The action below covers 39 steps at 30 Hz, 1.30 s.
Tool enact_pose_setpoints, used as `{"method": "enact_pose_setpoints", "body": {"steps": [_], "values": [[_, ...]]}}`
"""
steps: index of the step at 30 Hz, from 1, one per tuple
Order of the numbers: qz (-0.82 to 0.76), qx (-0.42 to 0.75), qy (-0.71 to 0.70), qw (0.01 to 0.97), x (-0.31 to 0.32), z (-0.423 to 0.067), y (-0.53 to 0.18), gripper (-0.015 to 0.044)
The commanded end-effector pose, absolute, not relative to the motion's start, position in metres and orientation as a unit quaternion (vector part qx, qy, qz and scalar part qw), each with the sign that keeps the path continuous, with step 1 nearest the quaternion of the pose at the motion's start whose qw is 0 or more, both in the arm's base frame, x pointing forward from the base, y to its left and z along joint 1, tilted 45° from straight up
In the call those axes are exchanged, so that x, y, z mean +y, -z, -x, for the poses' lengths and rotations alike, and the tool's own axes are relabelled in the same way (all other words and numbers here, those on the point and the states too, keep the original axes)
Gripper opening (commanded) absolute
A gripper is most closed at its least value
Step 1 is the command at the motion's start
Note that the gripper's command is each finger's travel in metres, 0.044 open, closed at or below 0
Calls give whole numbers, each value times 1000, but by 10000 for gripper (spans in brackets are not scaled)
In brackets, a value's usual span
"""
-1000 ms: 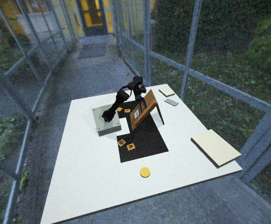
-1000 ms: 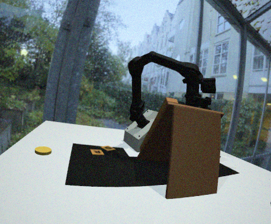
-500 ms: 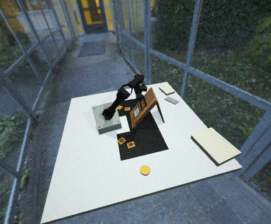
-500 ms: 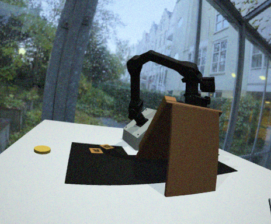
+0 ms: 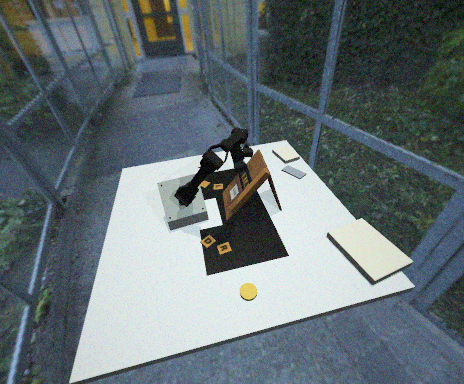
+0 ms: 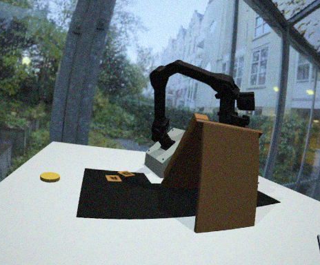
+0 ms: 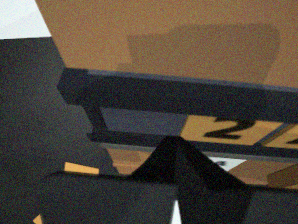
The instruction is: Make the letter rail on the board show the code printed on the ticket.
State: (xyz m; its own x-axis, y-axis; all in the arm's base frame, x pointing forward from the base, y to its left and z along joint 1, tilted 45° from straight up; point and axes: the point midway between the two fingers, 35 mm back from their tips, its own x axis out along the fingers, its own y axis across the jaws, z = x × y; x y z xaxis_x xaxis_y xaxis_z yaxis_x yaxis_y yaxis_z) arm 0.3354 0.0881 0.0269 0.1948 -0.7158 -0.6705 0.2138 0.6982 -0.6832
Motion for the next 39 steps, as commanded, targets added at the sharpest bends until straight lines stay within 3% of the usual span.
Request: {"method": "enact_pose_setpoints", "body": {"steps": [1, 39], "values": [[229, 550, 315, 739, 86, -338, -27, 0], [229, 550, 315, 739, 78, -343, -25, 0]]}}
